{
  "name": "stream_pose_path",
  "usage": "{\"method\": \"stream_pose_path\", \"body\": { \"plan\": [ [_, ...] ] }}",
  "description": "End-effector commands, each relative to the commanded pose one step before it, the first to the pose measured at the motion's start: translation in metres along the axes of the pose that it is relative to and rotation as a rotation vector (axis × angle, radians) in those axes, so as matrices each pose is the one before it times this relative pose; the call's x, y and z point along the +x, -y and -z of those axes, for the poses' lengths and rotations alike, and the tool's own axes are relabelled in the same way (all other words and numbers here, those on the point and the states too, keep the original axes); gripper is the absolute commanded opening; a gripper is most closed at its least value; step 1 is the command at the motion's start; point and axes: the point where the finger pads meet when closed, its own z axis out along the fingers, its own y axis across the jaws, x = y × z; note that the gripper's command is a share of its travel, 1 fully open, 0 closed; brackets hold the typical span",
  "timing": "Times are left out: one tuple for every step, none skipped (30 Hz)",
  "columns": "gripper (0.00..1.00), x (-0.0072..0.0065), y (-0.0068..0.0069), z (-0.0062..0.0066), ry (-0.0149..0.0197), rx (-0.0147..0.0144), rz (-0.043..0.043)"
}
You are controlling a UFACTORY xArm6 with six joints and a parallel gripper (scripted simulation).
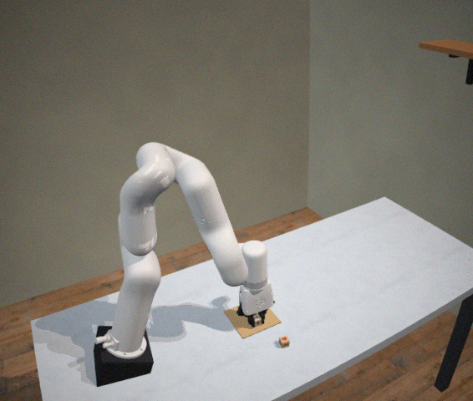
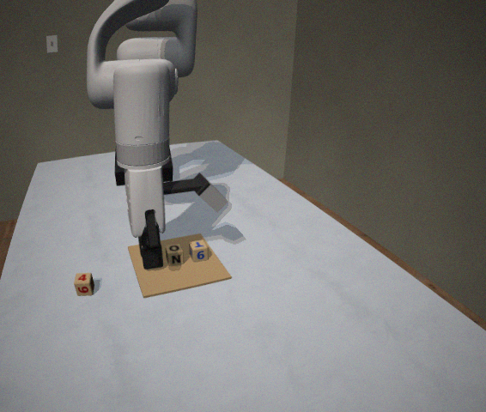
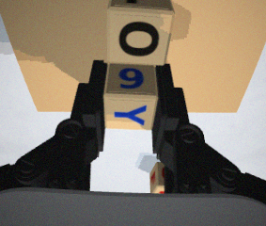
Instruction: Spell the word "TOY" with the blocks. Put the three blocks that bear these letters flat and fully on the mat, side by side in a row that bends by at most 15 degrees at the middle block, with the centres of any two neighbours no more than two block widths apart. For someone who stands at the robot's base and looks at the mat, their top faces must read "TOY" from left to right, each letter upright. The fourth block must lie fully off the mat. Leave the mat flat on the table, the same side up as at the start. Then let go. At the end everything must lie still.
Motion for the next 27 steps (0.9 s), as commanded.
{"method": "stream_pose_path", "body": {
  "plan": [
    [0.21, -0.00020, -0.00137, 0.00074, 0.00027, -0.00308, 0.00002],
    [0.21, -0.00010, -0.00010, 0.00000, 0.00000, 0.00000, -0.00001],
    [0.21, -0.00013, -0.00012, 0.00000, 0.00000, 0.00000, -0.00001],
    [0.21, -0.00015, -0.00015, 0.00000, 0.00000, 0.00000, -0.00002],
    [0.21, -0.00017, -0.00016, 0.00000, 0.00000, 0.00000, -0.00002],
    [0.21, -0.00018, -0.00017, 0.00000, 0.00000, 0.00000, -0.00002],
    [0.21, -0.00018, -0.00017, 0.00000, 0.00000, 0.00000, -0.00002],
    [0.21, -0.00017, -0.00016, 0.00000, 0.00000, 0.00000, -0.00002],
    [0.21, -0.00015, -0.00015, 0.00000, 0.00000, 0.00000, -0.00002],
    [0.21, -0.00013, -0.00012, 0.00000, 0.00000, 0.00000, -0.00001],
    [0.21, -0.00010, -0.00010, 0.00000, 0.00000, 0.00000, -0.00001],
    [0.21, -0.00007, -0.00007, 0.00000, 0.00000, 0.00000, -0.00001],
    [0.21, -0.00004, -0.00004, 0.00000, 0.00000, 0.00000, 0.00000],
    [0.21, -0.00002, -0.00002, 0.00000, 0.00000, 0.00000, 0.00000],
    [0.21, 0.00000, 0.00000, 0.00000, 0.00000, 0.00000, 0.00000],
    [0.21, 0.00000, 0.00000, 0.00000, 0.00000, 0.00000, 0.00000],
    [0.21, 0.00000, 0.00000, 0.00000, 0.00000, 0.00000, 0.00000],
    [0.21, 0.00000, 0.00000, 0.00000, 0.00000, 0.00000, 0.00000],
    [0.21, 0.00000, 0.00000, 0.00000, 0.00000, 0.00000, 0.00000],
    [0.21, 0.00000, 0.00000, 0.00000, 0.00000, 0.00000, 0.00000],
    [0.21, 0.00000, 0.00000, 0.00000, 0.00000, 0.00000, 0.00000],
    [0.21, 0.00000, 0.00000, 0.00000, 0.00000, 0.00000, 0.00000],
    [0.21, 0.00000, 0.00000, 0.00000, 0.00000, 0.00000, 0.00000],
    [0.21, 0.00000, 0.00000, 0.00000, 0.00000, 0.00000, 0.00000],
    [0.21, 0.00000, 0.00000, 0.00000, 0.00000, 0.00000, 0.00000],
    [0.21, 0.00000, 0.00000, 0.00000, 0.00000, 0.00000, 0.00000],
    [0.21, 0.00000, 0.00000, 0.00000, 0.00000, 0.00000, 0.00000]
  ]
}}
